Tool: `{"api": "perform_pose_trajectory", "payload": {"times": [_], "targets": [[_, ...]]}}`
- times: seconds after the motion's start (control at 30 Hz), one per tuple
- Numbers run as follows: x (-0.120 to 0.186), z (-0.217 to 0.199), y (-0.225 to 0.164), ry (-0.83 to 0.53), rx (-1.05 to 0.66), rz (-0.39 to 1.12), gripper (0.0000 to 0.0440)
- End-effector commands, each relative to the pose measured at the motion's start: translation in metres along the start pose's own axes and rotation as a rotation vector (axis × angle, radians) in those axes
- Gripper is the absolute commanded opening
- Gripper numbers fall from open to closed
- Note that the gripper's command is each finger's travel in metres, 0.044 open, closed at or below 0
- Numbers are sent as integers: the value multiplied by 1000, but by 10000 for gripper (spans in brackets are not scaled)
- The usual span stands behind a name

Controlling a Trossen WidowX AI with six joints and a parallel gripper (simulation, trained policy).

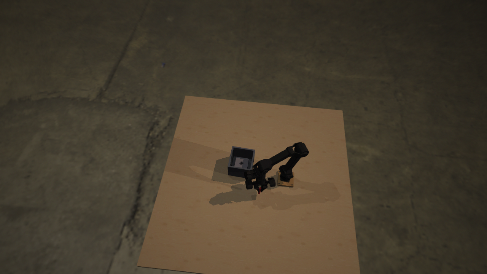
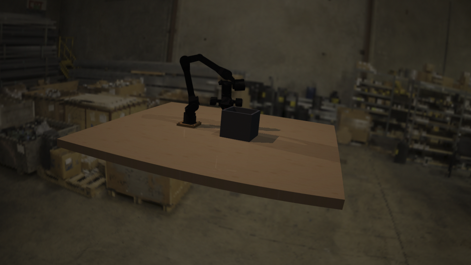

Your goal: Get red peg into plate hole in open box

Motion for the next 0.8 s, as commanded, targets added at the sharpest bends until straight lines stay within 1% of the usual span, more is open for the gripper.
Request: {"api": "perform_pose_trajectory", "payload": {"times": [0.0,0.2,0.37,0.77], "targets": [[15,5,-6,55,25,30,0],[43,10,-10,140,69,47,0],[70,13,-10,215,108,32,0],[135,16,7,372,134,-90,0]]}}
Point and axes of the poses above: the point midway between the two fingers, 35 mm back from their tips, its own x axis back along the fingers, its own z axis across the jaws, y = z × x, the point moved 6 cm from there along x, back along the fingers, and after that the axes turned 1 degree about -x, right-handed, at the moved point
